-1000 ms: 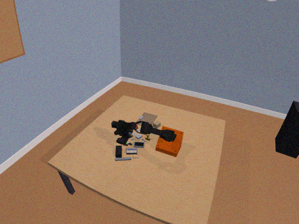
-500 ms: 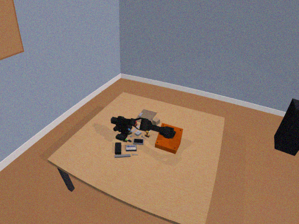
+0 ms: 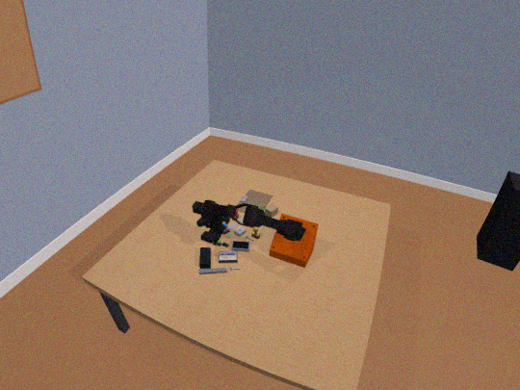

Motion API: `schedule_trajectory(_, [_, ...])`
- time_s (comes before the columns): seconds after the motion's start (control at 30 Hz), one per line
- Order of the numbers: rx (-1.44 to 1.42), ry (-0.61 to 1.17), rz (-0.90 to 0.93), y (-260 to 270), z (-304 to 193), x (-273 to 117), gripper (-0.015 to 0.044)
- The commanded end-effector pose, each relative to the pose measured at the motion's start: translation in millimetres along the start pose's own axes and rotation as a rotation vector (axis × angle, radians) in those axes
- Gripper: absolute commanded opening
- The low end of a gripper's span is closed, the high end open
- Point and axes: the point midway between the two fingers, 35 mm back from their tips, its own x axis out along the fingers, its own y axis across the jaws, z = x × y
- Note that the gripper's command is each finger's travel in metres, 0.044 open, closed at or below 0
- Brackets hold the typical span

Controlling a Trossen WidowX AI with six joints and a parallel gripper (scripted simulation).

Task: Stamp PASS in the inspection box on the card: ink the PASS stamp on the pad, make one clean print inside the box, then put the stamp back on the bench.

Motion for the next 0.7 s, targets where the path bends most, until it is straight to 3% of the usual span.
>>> schedule_trajectory(0.0, [-0.003,-0.001,0.006,1.0,0.2,-2.8,0.0000])
schedule_trajectory(0.67, [-0.003,0.000,0.010,0.6,0.5,-12.5,0.0000])
